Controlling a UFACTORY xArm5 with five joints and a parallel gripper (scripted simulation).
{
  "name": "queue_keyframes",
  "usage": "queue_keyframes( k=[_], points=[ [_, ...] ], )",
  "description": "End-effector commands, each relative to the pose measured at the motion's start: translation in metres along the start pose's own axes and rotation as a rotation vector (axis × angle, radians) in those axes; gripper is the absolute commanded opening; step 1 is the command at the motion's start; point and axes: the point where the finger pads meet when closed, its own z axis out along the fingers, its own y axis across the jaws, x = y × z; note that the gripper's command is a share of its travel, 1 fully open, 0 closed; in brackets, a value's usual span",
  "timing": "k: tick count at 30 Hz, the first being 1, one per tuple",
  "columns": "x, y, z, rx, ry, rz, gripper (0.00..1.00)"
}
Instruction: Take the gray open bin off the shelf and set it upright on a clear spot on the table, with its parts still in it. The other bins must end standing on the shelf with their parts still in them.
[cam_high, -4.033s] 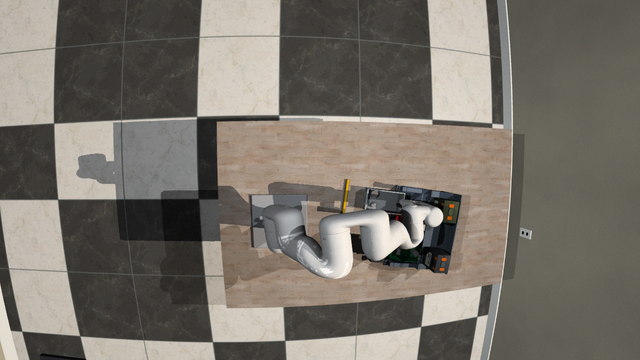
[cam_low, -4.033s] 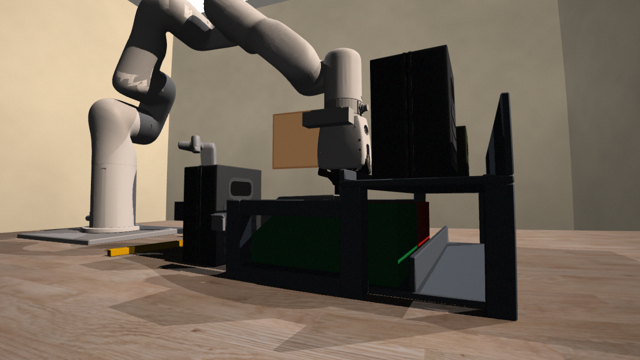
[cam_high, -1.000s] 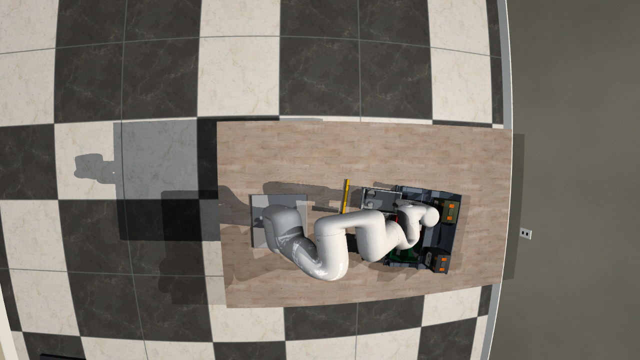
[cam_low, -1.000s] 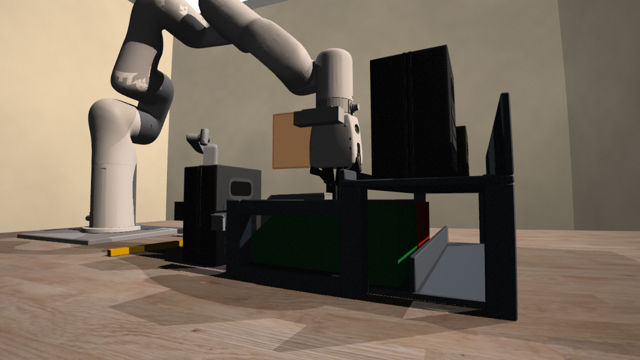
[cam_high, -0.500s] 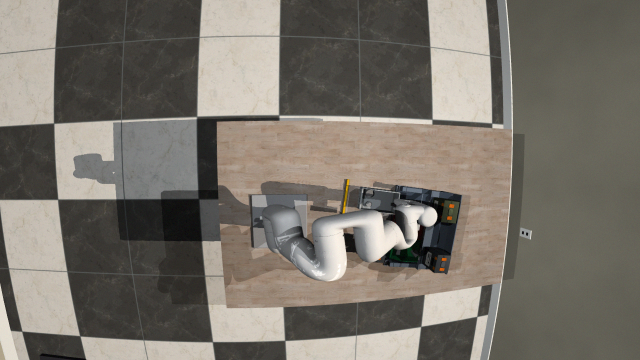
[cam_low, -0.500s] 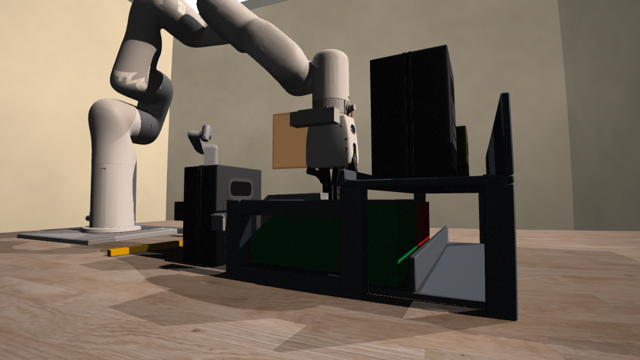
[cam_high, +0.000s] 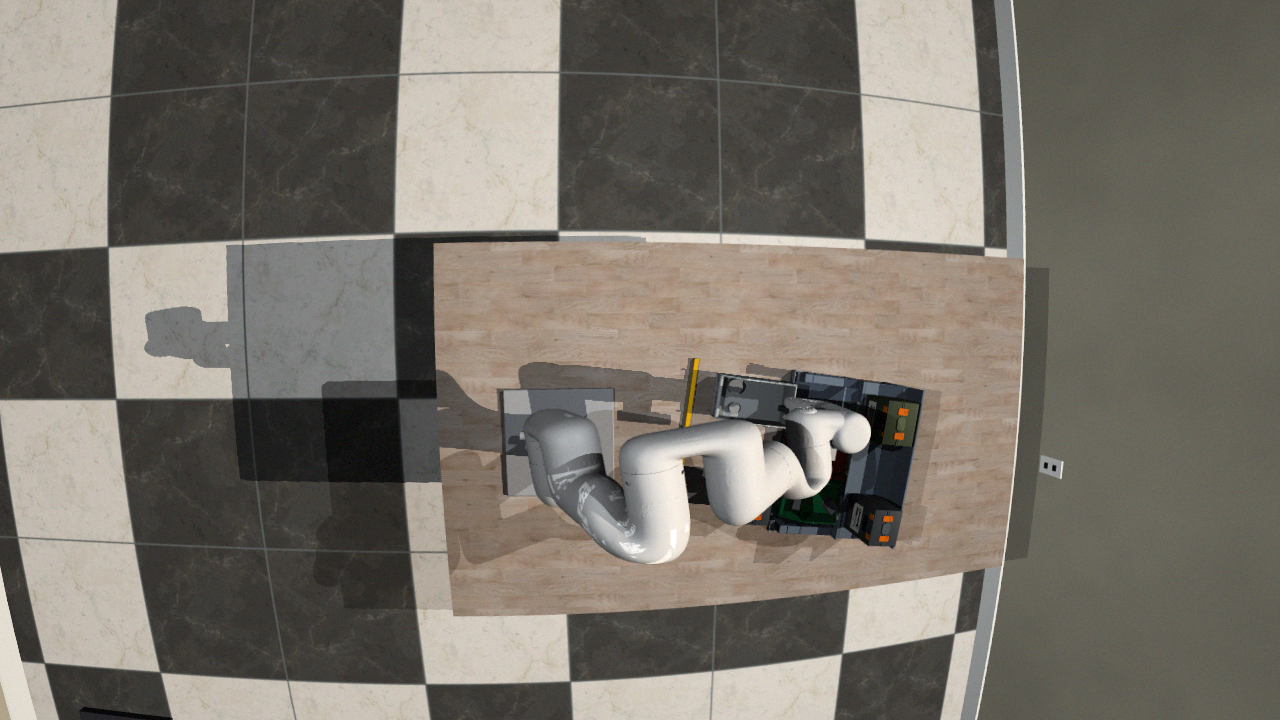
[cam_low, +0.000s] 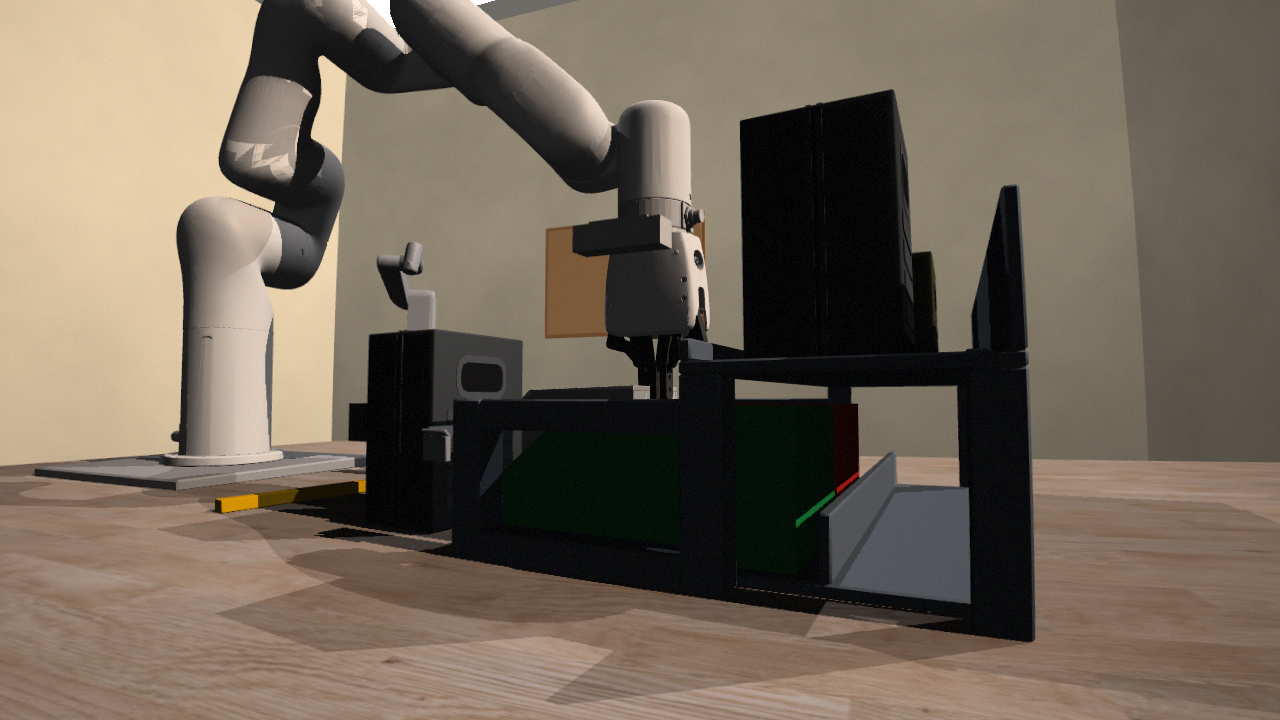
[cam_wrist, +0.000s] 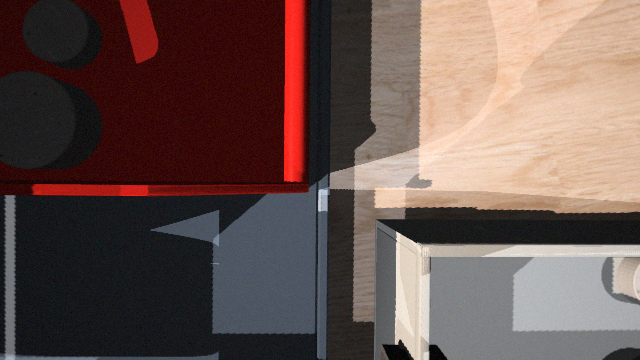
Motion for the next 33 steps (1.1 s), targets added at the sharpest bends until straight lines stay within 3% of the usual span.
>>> queue_keyframes(
  k=[1, 33],
  points=[
    [0.000, 0.001, -0.002, 0.008, 0.012, 0.000, 0.00],
    [0.000, 0.013, -0.001, 0.008, 0.012, 0.000, 0.00]
  ],
)
